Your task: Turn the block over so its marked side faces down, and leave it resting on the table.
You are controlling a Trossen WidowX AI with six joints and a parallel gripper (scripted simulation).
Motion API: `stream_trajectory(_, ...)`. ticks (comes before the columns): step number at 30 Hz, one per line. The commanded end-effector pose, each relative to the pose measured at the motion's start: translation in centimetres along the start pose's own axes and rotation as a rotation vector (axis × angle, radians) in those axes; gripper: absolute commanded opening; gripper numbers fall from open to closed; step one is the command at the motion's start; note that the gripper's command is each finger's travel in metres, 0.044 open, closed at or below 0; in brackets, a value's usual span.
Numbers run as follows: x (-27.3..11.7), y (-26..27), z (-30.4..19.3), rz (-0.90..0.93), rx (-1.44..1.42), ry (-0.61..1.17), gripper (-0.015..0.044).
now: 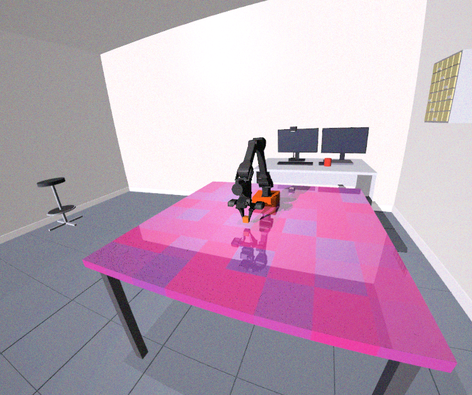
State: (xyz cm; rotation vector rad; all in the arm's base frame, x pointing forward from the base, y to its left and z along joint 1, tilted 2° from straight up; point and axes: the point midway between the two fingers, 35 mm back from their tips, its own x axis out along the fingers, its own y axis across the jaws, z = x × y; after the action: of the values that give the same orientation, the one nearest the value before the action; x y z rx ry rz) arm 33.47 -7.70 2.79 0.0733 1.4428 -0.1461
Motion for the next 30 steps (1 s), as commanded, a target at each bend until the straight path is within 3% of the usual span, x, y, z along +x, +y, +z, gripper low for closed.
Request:
stream_trajectory(1,0.29,0.05,-0.16,0.005,-0.002,-0.062,0.0)
stream_trajectory(23,0.51,0.05,-0.83,0.003,-0.004,-0.414,0.0)
stream_trajectory(30,0.88,0.04,-0.69,0.003,-0.004,-0.445,0.0)
